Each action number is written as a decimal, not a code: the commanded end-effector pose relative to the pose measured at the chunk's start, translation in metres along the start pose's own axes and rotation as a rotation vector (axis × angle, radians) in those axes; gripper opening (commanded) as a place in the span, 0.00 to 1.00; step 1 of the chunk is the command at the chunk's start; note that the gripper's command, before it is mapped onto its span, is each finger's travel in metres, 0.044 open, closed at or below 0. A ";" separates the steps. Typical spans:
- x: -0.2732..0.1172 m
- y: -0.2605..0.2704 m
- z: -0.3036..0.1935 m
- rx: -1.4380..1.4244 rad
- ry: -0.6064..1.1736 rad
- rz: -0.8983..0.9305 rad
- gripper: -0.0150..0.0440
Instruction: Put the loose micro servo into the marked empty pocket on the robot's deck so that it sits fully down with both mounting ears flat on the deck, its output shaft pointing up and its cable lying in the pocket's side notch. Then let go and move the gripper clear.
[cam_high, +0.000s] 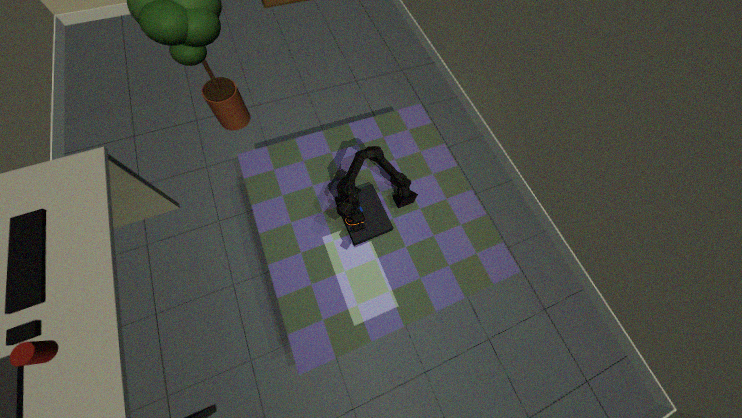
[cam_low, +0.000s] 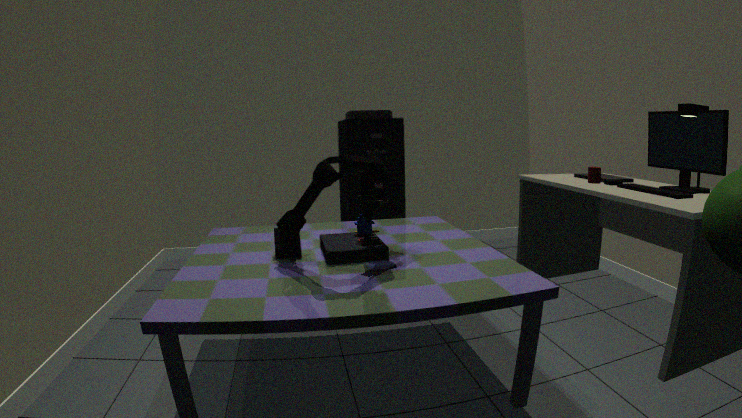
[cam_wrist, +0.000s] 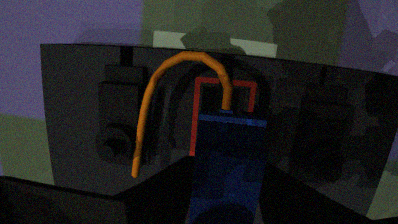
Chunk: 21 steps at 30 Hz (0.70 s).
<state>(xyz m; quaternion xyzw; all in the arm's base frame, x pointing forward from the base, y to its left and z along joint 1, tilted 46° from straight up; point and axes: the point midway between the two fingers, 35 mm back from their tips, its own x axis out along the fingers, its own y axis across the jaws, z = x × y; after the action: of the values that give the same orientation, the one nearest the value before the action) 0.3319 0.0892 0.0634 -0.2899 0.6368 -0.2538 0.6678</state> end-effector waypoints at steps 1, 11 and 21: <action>-0.001 -0.001 0.010 -0.007 -0.005 -0.001 0.25; 0.010 -0.001 0.011 -0.006 -0.005 -0.002 0.25; 0.019 -0.001 0.011 -0.006 -0.005 -0.002 0.25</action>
<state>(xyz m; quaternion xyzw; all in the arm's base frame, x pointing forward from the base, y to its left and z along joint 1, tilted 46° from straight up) 0.3433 0.0757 0.0514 -0.2902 0.6371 -0.2547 0.6671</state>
